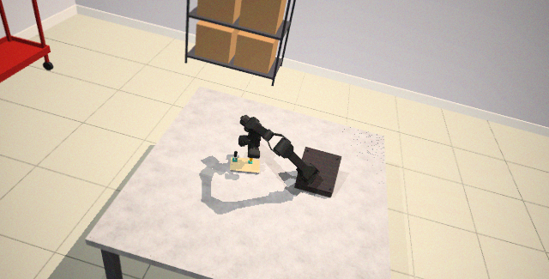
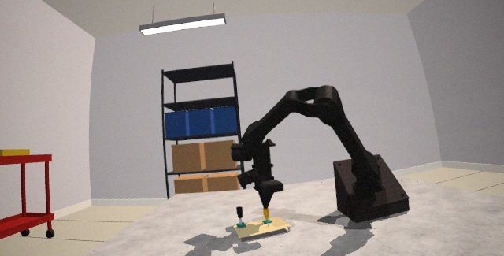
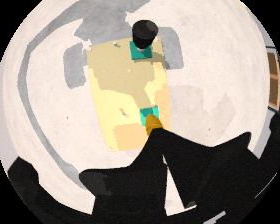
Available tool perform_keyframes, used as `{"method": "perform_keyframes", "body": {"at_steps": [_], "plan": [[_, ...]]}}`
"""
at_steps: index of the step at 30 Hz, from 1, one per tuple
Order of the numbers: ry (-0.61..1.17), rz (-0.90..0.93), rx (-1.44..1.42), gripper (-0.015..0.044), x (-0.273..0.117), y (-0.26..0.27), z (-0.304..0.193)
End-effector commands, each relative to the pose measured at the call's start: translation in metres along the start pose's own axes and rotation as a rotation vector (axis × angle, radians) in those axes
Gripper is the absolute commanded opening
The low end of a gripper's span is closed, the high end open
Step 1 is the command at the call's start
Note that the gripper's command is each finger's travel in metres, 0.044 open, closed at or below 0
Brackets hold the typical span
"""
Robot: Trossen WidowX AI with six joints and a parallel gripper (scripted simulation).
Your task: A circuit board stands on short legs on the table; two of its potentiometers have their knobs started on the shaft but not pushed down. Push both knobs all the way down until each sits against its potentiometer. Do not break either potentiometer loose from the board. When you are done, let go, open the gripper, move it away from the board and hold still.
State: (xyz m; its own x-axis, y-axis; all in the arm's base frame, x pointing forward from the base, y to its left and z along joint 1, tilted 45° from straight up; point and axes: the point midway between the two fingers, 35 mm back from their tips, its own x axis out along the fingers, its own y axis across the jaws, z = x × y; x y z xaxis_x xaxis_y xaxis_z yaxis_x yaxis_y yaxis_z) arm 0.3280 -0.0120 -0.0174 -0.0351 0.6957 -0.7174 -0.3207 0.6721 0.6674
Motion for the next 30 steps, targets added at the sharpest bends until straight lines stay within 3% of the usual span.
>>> {"method": "perform_keyframes", "body": {"at_steps": [1,30], "plan": [[0.009,0.01,-0.009,0.0,0.0102,0.0016,0.0011],[0.009,0.01,-0.009,0.0,0.0142,0.0016,0.0011]]}}
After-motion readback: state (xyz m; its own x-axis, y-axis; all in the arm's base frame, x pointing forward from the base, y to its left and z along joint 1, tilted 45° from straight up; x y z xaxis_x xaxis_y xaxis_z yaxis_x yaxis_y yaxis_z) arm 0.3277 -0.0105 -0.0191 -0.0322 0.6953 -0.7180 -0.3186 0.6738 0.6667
